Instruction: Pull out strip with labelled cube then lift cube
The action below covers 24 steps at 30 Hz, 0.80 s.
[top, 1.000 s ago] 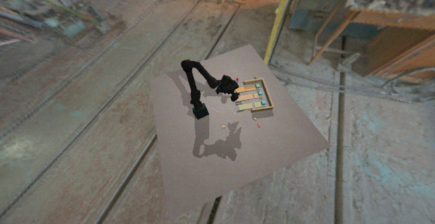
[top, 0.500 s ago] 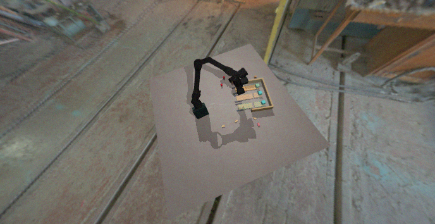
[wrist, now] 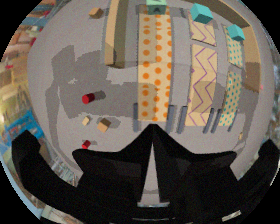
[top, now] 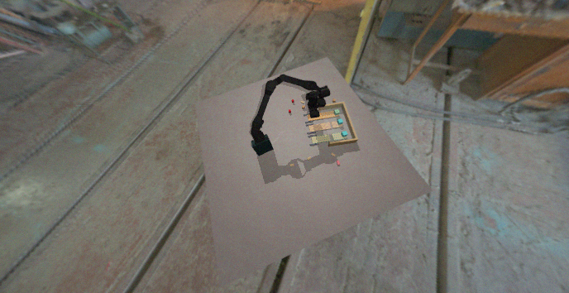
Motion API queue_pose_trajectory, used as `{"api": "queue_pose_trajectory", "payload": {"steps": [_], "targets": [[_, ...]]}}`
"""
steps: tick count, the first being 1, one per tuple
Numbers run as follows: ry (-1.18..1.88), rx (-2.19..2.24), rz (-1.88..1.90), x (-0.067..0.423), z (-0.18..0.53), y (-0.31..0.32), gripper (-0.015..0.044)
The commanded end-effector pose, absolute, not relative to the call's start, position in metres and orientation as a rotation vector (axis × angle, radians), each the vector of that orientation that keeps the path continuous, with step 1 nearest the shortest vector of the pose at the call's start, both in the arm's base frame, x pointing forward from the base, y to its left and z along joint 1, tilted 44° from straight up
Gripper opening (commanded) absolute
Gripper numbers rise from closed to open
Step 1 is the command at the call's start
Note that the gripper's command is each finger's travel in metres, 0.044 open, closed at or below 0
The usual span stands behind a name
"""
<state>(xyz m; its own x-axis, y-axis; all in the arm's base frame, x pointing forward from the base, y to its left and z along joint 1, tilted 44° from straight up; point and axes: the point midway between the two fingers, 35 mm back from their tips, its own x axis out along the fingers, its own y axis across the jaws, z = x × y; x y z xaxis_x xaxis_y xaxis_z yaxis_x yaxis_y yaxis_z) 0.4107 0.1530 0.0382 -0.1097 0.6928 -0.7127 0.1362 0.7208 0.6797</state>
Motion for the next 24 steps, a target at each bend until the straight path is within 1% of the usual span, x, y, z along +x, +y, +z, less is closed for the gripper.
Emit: {"api": "queue_pose_trajectory", "payload": {"steps": [1, 24], "targets": [[1.645, 0.674, 0.531, 0.414, 0.037, 0.153, 0.0000], [1.645, 0.675, 0.532, 0.410, 0.010, 0.179, 0.0000]]}}
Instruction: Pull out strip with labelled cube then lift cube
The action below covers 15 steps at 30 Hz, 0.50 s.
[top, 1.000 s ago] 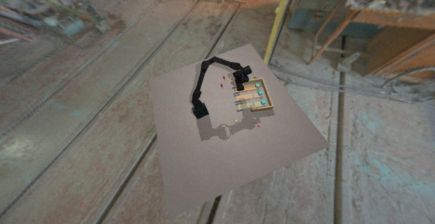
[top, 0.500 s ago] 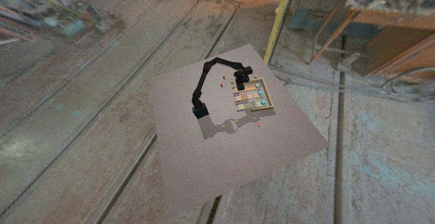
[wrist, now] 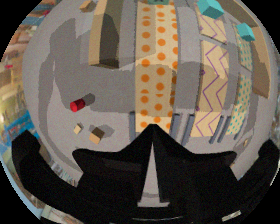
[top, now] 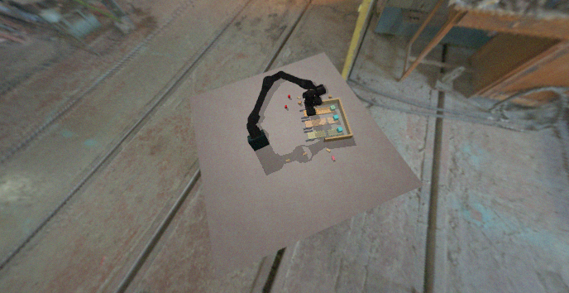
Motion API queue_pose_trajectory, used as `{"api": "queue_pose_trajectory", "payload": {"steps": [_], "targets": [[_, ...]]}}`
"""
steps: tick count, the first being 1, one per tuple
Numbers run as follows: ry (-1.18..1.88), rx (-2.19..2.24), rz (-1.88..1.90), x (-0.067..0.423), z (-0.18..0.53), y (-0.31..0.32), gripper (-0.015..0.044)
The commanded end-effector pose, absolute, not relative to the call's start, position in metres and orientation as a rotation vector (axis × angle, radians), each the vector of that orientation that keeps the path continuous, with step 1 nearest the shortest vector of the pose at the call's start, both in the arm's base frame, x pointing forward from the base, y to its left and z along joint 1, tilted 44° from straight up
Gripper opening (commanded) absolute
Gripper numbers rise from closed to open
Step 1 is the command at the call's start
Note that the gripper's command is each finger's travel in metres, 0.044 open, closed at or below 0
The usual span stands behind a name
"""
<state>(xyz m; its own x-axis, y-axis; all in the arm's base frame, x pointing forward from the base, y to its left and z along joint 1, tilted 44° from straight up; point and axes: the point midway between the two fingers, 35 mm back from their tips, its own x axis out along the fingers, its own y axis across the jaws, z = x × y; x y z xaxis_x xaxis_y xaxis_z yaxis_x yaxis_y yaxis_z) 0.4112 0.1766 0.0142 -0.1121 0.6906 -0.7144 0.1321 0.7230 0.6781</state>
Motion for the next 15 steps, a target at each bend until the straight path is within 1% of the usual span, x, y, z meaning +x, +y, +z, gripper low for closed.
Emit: {"api": "queue_pose_trajectory", "payload": {"steps": [1, 15], "targets": [[1.645, 0.675, 0.532, 0.410, 0.009, 0.180, 0.0000], [1.645, 0.677, 0.534, 0.405, -0.008, 0.195, 0.0000]]}}
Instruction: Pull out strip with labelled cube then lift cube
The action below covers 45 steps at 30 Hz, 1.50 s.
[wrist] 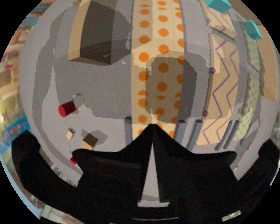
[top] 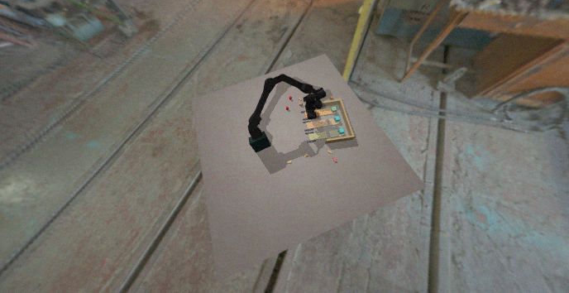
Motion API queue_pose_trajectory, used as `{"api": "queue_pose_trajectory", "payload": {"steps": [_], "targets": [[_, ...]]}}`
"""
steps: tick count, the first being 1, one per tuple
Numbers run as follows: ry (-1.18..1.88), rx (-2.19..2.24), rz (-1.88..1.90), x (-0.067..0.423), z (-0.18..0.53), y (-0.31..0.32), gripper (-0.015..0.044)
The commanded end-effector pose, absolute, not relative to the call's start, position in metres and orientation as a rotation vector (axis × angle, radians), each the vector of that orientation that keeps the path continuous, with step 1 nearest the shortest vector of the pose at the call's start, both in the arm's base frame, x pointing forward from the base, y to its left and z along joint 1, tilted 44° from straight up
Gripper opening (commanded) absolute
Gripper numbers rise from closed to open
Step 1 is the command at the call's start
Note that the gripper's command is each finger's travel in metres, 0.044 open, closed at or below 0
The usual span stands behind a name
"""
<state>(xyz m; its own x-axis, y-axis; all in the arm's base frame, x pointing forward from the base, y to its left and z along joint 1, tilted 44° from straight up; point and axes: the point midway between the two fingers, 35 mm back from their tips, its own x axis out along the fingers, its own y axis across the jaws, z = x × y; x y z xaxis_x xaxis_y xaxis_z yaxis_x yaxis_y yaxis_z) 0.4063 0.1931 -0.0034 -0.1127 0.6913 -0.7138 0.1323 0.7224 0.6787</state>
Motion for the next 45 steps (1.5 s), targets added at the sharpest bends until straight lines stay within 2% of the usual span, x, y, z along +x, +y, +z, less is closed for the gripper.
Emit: {"api": "queue_pose_trajectory", "payload": {"steps": [1, 45], "targets": [[1.645, 0.677, 0.534, 0.4043, -0.0089, 0.1963, 0.0000], [1.645, 0.677, 0.534, 0.4031, -0.0126, 0.1996, 0.0000]]}}
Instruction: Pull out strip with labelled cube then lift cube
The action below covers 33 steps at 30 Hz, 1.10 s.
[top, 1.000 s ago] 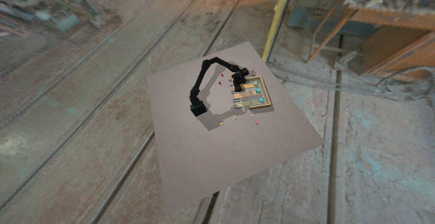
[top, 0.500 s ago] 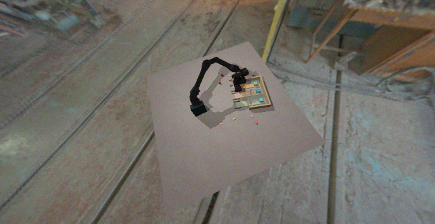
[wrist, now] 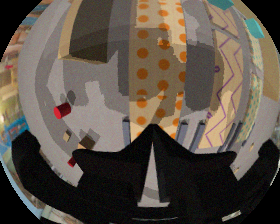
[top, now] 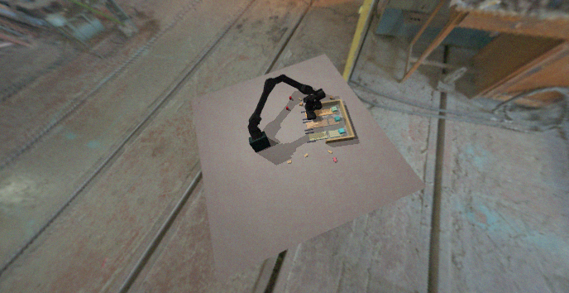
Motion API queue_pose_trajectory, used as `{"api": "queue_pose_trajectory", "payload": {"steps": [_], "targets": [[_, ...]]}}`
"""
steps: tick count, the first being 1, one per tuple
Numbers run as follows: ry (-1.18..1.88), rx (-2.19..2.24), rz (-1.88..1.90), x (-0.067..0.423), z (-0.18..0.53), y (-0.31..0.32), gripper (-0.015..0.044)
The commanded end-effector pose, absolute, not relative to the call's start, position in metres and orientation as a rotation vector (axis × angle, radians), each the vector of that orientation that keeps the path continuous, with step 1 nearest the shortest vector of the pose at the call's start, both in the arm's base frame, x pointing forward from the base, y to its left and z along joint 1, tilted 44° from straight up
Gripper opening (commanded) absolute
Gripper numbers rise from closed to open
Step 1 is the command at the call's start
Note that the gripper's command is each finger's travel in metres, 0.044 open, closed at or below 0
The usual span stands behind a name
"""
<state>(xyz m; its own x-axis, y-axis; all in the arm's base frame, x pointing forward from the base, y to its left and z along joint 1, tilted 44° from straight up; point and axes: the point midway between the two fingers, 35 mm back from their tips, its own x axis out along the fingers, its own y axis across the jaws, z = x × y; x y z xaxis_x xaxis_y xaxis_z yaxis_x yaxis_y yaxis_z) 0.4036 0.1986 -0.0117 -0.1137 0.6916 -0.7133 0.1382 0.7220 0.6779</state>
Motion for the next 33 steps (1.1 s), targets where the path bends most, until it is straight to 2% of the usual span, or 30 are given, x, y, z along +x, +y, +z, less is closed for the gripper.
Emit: {"api": "queue_pose_trajectory", "payload": {"steps": [1, 33], "targets": [[1.645, 0.677, 0.534, 0.402, -0.012, 0.200, 0.0000], [1.649, 0.679, 0.533, 0.353, -0.005, 0.202, 0.0000]]}}
